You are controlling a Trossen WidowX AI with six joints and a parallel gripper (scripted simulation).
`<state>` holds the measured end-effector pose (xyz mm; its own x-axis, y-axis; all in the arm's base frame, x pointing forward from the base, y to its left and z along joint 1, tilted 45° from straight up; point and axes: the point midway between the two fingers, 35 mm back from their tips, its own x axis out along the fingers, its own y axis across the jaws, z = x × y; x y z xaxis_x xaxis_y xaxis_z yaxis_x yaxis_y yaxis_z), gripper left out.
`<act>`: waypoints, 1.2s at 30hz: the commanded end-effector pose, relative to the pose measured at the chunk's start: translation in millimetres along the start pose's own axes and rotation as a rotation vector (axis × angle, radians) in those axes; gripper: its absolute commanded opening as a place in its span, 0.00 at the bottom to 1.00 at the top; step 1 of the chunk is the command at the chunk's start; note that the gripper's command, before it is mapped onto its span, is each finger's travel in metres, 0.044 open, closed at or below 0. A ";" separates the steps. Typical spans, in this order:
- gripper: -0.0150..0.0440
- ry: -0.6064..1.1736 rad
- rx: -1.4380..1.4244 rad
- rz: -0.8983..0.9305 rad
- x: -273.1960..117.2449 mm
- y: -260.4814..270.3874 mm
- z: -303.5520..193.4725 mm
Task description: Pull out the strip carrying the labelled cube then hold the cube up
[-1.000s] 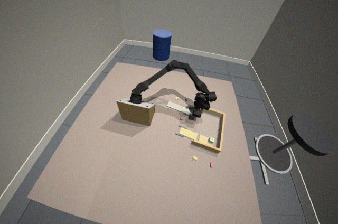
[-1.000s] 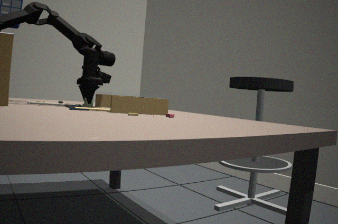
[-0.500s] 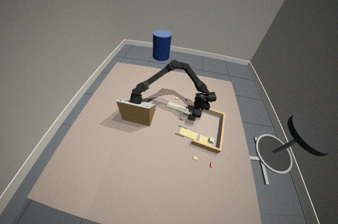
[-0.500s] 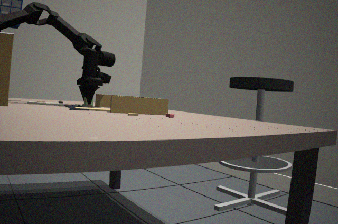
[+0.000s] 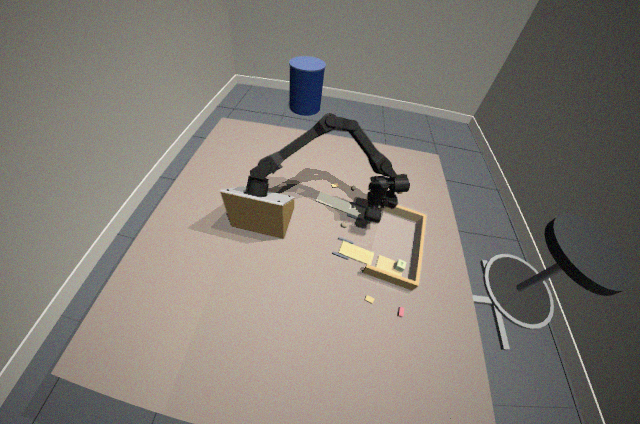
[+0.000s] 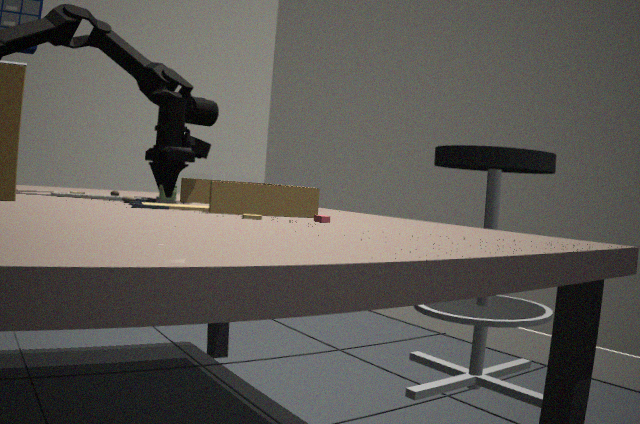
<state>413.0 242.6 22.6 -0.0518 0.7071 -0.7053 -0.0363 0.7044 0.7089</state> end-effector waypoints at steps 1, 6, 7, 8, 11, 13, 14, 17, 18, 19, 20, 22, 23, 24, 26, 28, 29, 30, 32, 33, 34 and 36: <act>0.52 0.000 0.000 0.000 0.0 0.1 0.0; 0.47 0.000 0.000 0.000 0.0 0.1 0.0; 0.45 0.000 0.000 0.000 0.0 0.1 0.0; 0.44 0.000 0.000 0.000 0.0 0.1 0.0; 0.34 0.000 0.000 0.000 0.0 0.1 0.0; 0.25 0.000 0.000 0.000 -1.8 -0.8 -1.8; 0.25 0.000 0.000 -0.001 -4.0 -1.8 -4.0; 0.25 0.000 0.001 -0.002 -12.0 -5.7 -12.5; 0.25 0.000 0.002 -0.003 -14.6 -7.0 -15.4; 0.25 0.000 0.002 -0.003 -17.2 -8.3 -18.4; 0.25 0.000 0.003 -0.004 -19.7 -9.6 -21.4; 0.25 0.001 0.003 -0.004 -24.6 -12.2 -27.5; 0.25 0.001 0.004 -0.005 -27.0 -13.5 -30.7; 0.25 0.001 0.004 -0.005 -29.3 -14.8 -33.8; 0.25 0.001 0.005 -0.006 -33.9 -17.5 -40.3; 0.25 0.001 0.006 -0.006 -38.4 -20.1 -47.0; 0.25 0.001 0.006 -0.006 -40.5 -21.4 -50.4; 0.25 0.001 0.006 -0.006 -42.2 -22.5 -53.2; 0.25 0.001 0.007 -0.007 -43.6 -23.4 -55.5; 0.25 0.001 0.007 -0.007 -43.6 -23.4 -55.5; 0.25 0.001 0.007 -0.007 -43.6 -23.6 -56.0; 0.25 0.001 0.006 -0.007 -43.7 -25.5 -59.9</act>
<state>363.6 191.4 37.0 -0.0468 0.6994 -0.7132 -0.0252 0.7129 0.7008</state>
